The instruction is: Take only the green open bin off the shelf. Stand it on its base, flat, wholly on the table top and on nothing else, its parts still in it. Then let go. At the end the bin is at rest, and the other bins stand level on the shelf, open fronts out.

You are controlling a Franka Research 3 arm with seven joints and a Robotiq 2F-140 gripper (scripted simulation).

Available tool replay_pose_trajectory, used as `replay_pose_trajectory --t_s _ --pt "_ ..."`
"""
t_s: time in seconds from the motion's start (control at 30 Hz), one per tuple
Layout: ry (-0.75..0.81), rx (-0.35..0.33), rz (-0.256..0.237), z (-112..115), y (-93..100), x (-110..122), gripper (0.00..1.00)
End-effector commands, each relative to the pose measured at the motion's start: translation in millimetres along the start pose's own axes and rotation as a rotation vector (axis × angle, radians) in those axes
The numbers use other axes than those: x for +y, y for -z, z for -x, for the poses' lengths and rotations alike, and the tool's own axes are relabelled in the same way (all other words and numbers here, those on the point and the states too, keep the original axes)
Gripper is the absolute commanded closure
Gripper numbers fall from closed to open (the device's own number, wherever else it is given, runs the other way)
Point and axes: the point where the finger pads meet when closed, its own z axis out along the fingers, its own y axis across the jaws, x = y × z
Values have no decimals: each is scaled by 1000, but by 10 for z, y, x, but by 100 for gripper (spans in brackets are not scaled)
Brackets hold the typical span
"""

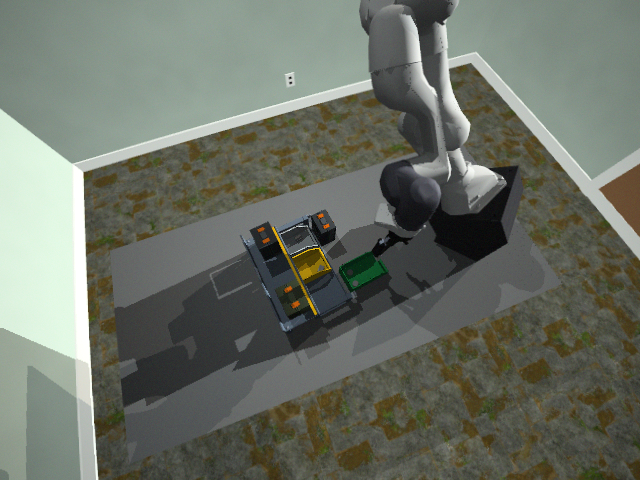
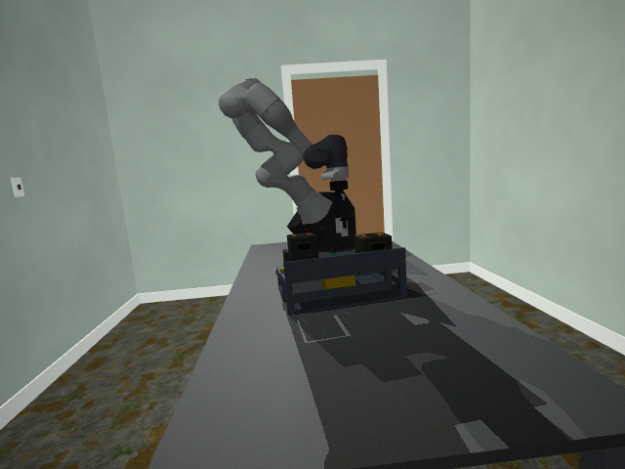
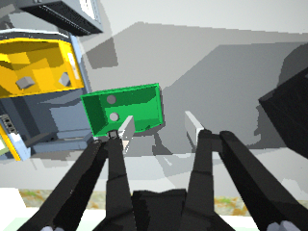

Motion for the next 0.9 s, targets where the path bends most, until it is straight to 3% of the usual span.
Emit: replay_pose_trajectory --t_s 0.0,0.87 --pt "11 2 2 -12 -36 3 43" --pt "28 5 5 -22 -140 -2 43"
